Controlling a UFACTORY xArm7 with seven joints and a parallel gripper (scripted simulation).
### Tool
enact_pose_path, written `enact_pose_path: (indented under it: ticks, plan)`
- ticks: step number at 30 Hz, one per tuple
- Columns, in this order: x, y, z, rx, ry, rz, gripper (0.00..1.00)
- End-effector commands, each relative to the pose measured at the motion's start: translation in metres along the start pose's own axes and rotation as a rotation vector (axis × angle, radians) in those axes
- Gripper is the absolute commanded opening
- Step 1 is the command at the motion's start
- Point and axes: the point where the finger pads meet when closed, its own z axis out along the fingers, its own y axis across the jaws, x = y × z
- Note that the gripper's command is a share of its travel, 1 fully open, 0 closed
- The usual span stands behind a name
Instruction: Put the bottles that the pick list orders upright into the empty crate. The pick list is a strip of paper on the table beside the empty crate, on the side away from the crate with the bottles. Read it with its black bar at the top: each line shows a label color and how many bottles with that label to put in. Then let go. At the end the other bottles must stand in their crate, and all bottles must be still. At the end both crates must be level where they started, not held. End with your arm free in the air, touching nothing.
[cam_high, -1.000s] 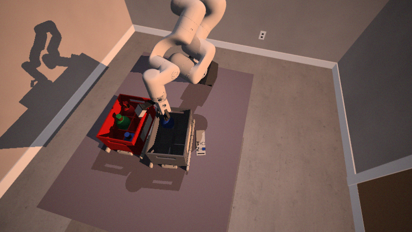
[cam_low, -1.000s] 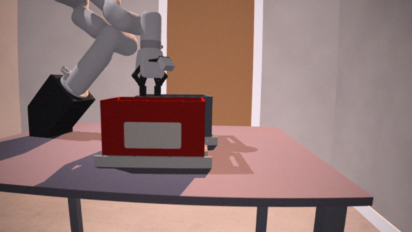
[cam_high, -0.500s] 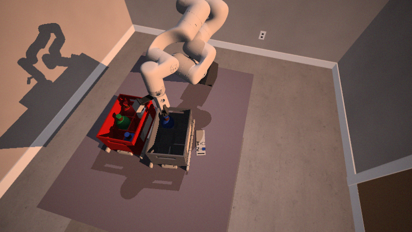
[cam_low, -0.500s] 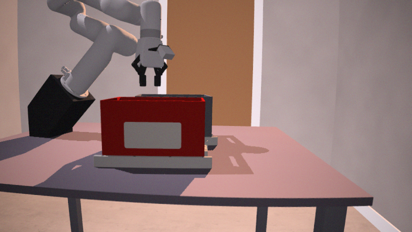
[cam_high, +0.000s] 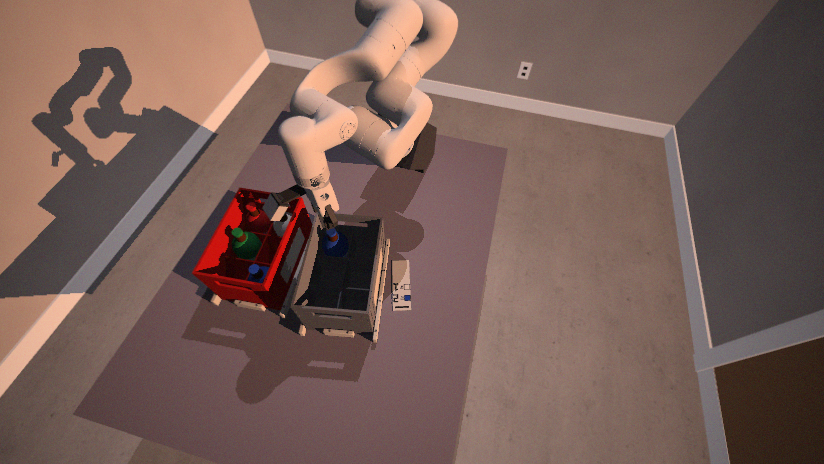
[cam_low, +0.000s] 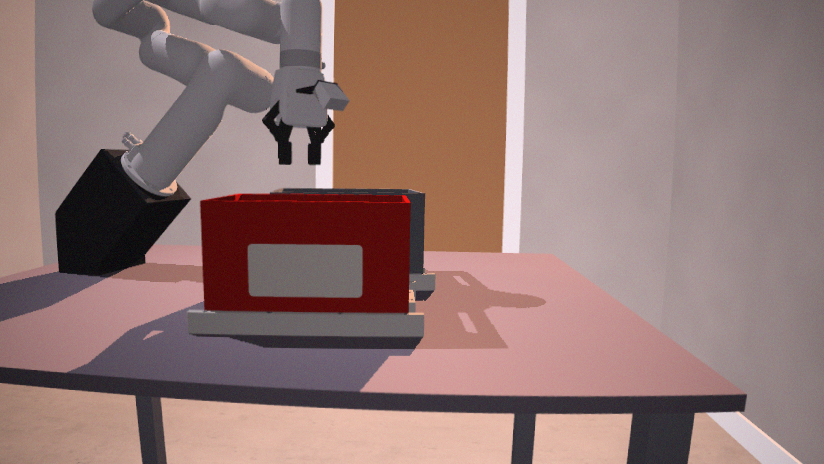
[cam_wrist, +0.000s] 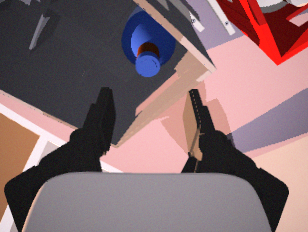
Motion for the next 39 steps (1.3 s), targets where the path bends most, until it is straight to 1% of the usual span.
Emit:
enact_pose_path:
  ticks: [1, 34, 39]
  plan:
    - [0.001, 0.0, -0.001, 0.001, 0.003, 0.0, 0.65]
    - [0.001, 0.0, -0.001, 0.001, 0.003, 0.0, 0.65]
    - [0.024, 0.0, -0.001, 0.001, 0.003, 0.0, 0.65]
